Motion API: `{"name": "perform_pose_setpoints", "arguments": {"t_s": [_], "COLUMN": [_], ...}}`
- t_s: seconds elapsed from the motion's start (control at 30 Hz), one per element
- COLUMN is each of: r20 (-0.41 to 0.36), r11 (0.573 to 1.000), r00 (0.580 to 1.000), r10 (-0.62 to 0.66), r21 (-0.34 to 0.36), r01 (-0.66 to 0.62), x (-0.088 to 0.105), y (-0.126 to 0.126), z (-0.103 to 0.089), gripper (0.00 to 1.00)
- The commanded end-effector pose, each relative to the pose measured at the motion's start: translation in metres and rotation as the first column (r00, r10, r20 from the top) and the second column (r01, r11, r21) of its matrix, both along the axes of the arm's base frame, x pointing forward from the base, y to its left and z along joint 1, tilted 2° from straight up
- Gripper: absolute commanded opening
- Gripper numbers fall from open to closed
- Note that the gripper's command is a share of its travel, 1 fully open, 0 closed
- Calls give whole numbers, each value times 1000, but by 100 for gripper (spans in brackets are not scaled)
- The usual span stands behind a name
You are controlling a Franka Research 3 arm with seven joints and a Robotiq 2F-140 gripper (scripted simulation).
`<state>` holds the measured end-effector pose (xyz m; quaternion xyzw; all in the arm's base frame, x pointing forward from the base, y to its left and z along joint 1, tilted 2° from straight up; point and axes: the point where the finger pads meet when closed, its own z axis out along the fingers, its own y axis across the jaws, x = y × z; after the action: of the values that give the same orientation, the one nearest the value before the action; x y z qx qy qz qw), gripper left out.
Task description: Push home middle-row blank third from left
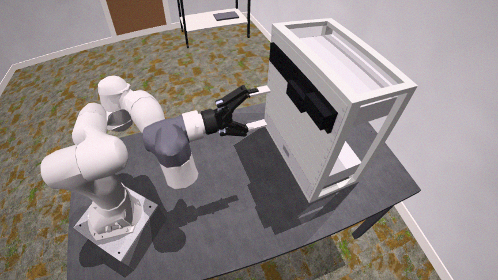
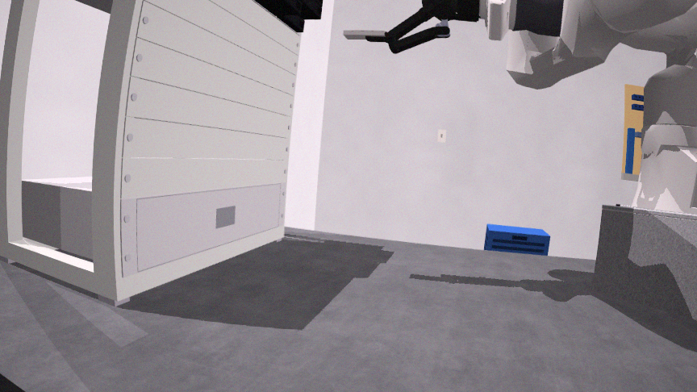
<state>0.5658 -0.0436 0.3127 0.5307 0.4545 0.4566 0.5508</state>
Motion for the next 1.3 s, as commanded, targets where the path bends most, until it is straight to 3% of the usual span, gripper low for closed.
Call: {"name": "perform_pose_setpoints", "arguments": {"t_s": [0.0,0.3,1.27], "r20": [-3,-3,-3], "r11": [1000,1000,1000], "r00": [1000,1000,1000], "r10": [3,3,3], "r21": [-5,-5,-5], "r01": [-3,-3,-3], "x": [12,51,52], "y": [-6,-27,-27], "z": [2,8,8], "gripper": [100,100,100]}}
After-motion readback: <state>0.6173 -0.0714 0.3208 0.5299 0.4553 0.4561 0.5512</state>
